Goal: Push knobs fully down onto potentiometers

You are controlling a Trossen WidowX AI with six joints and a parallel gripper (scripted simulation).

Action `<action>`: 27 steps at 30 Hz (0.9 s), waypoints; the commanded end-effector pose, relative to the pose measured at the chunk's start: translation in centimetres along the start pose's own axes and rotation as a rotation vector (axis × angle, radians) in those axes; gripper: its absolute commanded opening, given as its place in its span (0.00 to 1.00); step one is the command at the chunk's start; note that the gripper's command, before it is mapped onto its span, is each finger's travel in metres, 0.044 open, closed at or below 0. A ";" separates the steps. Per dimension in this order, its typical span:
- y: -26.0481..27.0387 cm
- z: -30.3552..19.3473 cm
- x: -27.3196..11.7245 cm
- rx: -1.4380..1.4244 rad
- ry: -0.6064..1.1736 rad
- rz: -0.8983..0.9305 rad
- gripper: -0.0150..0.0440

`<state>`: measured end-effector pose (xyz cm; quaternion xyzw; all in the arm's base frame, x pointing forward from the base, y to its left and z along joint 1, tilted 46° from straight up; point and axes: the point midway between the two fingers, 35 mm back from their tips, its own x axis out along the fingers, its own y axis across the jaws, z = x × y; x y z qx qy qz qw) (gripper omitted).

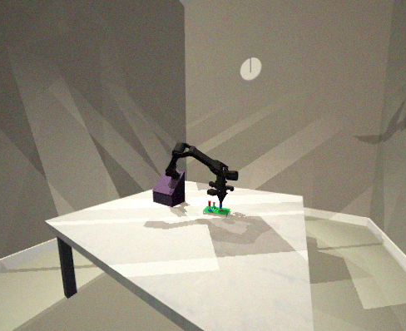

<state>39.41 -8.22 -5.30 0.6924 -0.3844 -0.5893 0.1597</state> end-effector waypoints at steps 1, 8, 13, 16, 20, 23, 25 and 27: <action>0.2 0.0 0.3 -0.001 -0.002 0.003 0.25; 0.2 0.0 0.3 -0.001 -0.002 0.003 0.25; 0.2 0.0 0.4 -0.001 -0.002 0.003 0.25; 0.2 0.0 0.5 -0.001 -0.002 0.004 0.25; 0.2 0.0 0.5 -0.001 -0.002 0.004 0.25; 0.2 0.0 0.5 -0.001 -0.002 0.004 0.25; 0.2 0.0 0.5 -0.001 -0.002 0.004 0.25; 0.2 0.0 0.6 -0.001 -0.002 0.004 0.25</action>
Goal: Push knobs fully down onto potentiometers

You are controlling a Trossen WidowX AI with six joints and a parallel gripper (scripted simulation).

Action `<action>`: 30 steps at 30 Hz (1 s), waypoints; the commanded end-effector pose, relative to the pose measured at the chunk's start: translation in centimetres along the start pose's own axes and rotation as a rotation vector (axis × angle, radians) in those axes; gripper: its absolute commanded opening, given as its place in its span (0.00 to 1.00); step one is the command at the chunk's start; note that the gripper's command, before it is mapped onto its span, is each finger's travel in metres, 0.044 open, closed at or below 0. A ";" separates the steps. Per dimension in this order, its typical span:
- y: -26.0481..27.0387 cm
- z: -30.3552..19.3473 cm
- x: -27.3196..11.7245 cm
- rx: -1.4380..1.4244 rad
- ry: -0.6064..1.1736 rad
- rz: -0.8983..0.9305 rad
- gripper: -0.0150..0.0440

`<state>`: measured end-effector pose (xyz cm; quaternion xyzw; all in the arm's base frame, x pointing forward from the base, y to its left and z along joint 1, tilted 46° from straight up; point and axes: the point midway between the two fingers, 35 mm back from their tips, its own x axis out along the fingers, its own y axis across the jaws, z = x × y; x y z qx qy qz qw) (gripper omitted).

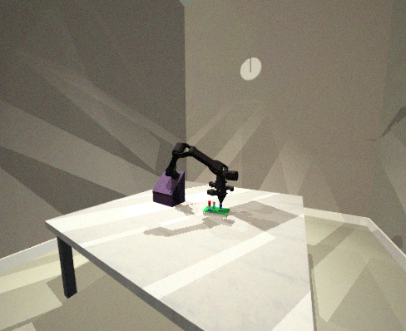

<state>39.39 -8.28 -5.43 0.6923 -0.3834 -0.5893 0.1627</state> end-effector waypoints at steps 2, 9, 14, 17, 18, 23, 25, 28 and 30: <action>0.2 -0.1 0.5 0.005 -0.004 0.001 0.25; 0.2 -0.1 0.6 0.005 -0.004 0.001 0.25; 0.2 -0.1 0.6 0.005 -0.004 0.001 0.25; 0.2 -0.1 0.7 0.005 -0.004 0.001 0.25; 0.2 -0.1 0.8 0.005 -0.004 0.001 0.25; 0.2 -0.1 0.8 0.005 -0.004 0.001 0.25; 0.2 -0.1 0.8 0.005 -0.004 0.001 0.25; 0.2 -0.1 0.8 0.005 -0.004 0.001 0.25; 0.2 -0.1 0.8 0.005 -0.004 0.001 0.25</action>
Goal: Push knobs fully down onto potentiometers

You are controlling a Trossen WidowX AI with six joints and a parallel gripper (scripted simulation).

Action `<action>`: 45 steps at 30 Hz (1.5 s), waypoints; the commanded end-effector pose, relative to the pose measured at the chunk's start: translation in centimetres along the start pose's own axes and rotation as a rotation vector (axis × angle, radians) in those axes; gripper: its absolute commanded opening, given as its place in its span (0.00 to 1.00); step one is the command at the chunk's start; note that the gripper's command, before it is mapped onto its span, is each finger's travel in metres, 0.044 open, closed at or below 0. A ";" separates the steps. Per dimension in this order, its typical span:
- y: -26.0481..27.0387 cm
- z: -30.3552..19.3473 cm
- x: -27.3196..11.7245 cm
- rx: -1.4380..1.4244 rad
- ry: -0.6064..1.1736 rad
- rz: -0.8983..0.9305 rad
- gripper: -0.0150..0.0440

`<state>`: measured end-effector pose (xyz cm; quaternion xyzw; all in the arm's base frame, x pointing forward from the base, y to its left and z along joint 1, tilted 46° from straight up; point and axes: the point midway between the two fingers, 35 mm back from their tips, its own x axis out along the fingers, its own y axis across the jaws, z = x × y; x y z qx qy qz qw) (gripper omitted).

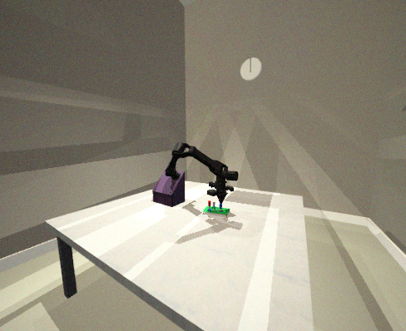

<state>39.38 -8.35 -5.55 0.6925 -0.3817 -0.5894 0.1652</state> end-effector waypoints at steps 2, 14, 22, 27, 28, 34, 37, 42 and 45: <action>0.2 -0.1 0.8 0.010 -0.007 0.001 0.25; 0.2 -0.1 0.9 0.010 -0.007 0.001 0.25; 0.2 -0.1 1.1 0.010 -0.007 0.001 0.25; 0.2 -0.1 1.1 0.010 -0.007 0.001 0.25; 0.2 -0.1 1.1 0.010 -0.007 0.001 0.25; 0.2 -0.1 1.3 0.010 -0.007 0.001 0.25; 0.2 -0.1 1.3 0.010 -0.007 0.001 0.25; 0.2 -0.1 1.3 0.010 -0.007 0.001 0.25; 0.2 -0.1 1.3 0.010 -0.007 0.001 0.25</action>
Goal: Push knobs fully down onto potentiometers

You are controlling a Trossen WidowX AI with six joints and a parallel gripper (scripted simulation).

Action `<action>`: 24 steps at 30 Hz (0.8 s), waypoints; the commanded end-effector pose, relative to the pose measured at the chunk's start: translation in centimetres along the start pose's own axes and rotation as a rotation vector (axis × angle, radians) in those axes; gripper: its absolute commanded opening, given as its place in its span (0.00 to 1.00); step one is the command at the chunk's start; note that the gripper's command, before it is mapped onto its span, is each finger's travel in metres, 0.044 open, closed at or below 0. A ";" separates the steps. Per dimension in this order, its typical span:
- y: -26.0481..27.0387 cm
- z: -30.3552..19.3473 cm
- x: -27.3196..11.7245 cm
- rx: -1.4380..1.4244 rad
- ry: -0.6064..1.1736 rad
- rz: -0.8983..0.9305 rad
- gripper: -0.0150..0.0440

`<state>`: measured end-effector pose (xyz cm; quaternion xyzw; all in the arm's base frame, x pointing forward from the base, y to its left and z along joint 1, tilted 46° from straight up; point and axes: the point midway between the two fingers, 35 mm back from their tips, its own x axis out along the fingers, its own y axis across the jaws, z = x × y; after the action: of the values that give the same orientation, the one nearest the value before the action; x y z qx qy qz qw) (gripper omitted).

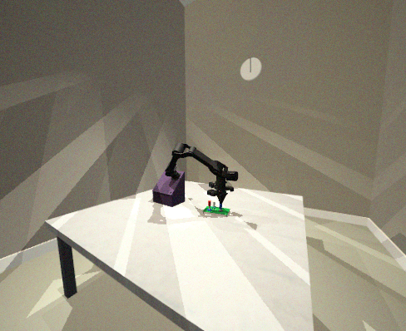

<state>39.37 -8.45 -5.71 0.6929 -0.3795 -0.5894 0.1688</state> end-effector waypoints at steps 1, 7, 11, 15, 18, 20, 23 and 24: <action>0.3 -0.1 1.2 0.018 -0.010 0.000 0.25; 0.3 -0.1 1.3 0.018 -0.010 0.000 0.25; 0.3 -0.1 1.3 0.018 -0.010 0.000 0.25; 0.3 -0.1 1.3 0.018 -0.010 0.000 0.25; 0.3 -0.1 1.5 0.018 -0.010 0.000 0.25; 0.3 -0.1 1.5 0.018 -0.010 0.000 0.25; 0.3 -0.1 1.5 0.018 -0.010 0.000 0.25; 0.3 -0.1 1.5 0.018 -0.010 0.000 0.25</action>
<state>39.36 -8.52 -5.83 0.6931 -0.3781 -0.5893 0.1712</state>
